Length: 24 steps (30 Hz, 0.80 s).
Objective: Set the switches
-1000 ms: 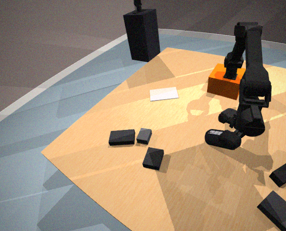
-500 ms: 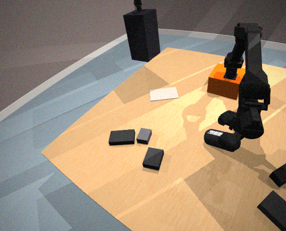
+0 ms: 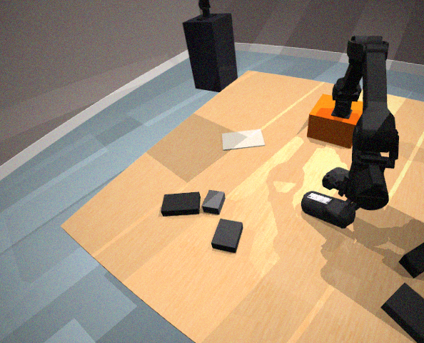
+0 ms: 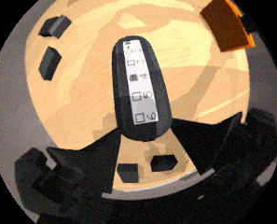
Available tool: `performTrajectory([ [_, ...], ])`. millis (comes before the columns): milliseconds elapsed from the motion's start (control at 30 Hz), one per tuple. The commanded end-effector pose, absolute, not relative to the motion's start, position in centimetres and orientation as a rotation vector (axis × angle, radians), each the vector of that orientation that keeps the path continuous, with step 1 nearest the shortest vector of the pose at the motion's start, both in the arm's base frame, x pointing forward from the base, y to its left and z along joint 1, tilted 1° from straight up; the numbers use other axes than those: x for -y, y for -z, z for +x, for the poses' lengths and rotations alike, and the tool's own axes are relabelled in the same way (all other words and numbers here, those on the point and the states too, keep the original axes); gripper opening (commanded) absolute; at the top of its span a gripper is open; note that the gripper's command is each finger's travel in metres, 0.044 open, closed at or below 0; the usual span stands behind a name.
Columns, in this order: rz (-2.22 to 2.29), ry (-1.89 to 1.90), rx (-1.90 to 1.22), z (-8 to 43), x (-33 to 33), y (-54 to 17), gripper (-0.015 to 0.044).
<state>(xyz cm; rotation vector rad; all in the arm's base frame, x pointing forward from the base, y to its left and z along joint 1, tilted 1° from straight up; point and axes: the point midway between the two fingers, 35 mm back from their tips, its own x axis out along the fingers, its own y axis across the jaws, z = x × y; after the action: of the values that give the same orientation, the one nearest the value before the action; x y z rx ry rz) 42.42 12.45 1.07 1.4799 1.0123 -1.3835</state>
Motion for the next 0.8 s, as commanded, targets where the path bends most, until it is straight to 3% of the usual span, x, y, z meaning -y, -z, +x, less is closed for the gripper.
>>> performTrajectory([
  [0,1.475,1.396,-1.009,42.2,-12.2,-0.5,0.0338],
  [767,1.475,1.396,-1.009,42.3,-12.2,1.2,0.0337],
])
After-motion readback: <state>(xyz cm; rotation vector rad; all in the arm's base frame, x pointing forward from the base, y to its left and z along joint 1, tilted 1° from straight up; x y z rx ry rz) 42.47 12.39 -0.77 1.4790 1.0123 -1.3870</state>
